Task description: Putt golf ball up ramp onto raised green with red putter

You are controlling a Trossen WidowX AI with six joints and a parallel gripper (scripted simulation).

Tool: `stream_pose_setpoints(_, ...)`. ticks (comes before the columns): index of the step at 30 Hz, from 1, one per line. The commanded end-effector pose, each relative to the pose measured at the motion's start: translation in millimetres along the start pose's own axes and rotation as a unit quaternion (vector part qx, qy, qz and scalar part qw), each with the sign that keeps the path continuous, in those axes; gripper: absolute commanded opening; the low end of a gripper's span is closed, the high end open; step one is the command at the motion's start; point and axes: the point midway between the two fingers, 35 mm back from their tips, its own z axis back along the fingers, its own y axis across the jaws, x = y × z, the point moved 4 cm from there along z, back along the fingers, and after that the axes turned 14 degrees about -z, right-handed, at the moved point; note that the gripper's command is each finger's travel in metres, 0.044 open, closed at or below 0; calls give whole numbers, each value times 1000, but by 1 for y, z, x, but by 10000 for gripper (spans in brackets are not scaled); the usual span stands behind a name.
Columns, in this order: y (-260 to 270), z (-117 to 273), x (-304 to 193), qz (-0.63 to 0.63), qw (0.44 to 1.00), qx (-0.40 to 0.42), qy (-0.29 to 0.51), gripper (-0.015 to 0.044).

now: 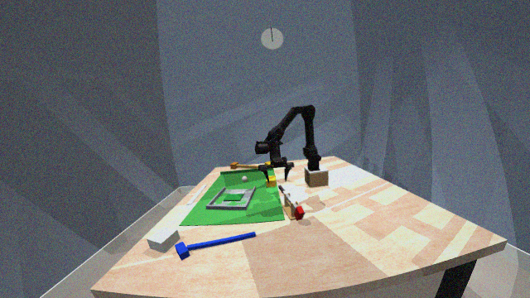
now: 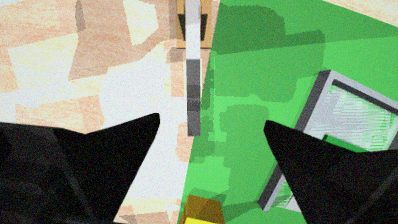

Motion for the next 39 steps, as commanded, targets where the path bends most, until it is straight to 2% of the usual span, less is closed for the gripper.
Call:
stream_pose_setpoints(1,15,-2,10,26,999,33,-1,440)
stream_pose_setpoints(7,15,-4,10,26,999,33,-1,440)
stream_pose_setpoints(23,15,-46,-1,26,999,33,-1,440)
stream_pose_setpoints(39,15,-60,-5,26,999,33,-1,440)
